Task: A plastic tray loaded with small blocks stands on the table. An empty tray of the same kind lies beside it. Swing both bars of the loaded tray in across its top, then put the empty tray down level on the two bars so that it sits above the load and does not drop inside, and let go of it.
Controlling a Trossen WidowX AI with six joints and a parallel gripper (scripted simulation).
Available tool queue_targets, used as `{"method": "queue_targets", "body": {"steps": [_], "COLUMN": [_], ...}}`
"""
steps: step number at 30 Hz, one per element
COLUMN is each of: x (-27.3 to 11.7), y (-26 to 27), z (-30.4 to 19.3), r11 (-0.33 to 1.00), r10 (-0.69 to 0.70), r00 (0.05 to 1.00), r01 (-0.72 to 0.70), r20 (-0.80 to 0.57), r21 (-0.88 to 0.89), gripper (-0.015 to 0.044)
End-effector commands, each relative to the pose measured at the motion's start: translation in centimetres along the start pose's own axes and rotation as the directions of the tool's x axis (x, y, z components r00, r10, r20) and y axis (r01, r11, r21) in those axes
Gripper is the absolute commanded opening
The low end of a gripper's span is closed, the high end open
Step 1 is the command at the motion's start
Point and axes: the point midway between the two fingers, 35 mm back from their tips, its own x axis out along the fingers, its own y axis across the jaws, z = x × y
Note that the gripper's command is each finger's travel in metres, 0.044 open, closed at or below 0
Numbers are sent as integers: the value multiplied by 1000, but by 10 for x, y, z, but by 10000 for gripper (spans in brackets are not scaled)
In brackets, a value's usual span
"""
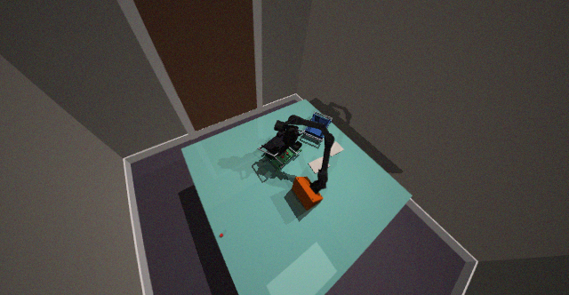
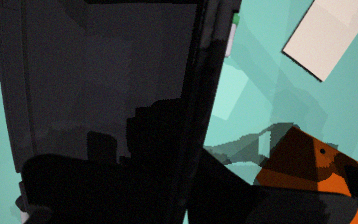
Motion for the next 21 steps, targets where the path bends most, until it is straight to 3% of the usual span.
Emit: {"method": "queue_targets", "body": {"steps": [1, 21], "x": [1, 32], "y": [2, 3], "z": [0, 0], "r11": [1000, 1000], "r10": [20, 14], "r00": [1000, 1000], "r01": [-20, -14], "r20": [6, 0], "r21": [-2, 16], "gripper": [0, 0]}}
